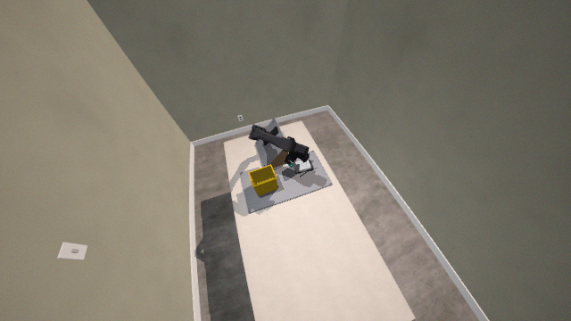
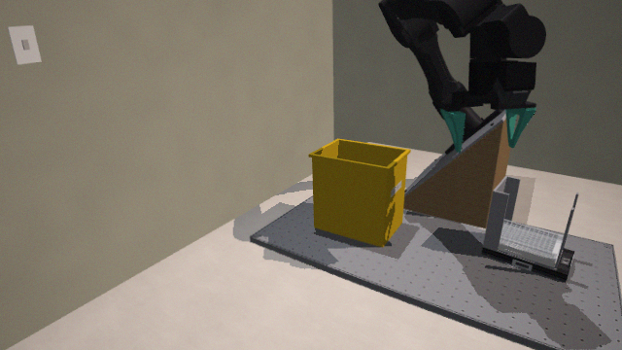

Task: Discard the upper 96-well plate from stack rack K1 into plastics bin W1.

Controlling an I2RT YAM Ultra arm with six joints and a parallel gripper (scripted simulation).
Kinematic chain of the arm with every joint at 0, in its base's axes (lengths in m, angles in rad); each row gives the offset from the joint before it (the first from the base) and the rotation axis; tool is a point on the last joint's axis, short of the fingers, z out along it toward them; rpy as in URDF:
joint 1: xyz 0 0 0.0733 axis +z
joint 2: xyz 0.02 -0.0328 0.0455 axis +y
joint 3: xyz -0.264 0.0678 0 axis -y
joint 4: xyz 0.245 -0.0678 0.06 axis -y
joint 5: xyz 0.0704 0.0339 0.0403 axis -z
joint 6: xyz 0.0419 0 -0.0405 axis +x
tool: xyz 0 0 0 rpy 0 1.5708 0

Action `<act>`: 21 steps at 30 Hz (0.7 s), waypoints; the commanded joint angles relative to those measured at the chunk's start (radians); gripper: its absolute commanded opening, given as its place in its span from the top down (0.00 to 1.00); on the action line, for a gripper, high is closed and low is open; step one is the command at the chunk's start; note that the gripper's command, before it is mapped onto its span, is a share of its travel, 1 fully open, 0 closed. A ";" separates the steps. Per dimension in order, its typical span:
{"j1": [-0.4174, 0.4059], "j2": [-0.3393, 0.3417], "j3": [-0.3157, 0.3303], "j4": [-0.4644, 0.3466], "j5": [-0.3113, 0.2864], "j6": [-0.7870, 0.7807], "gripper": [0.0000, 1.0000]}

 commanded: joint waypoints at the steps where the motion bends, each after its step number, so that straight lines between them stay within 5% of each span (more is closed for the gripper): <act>1: 0.025 -0.008 0.003 0.000 -0.007 -0.051 0.00; 21: 0.164 0.132 -0.008 -0.003 -0.047 -0.395 0.00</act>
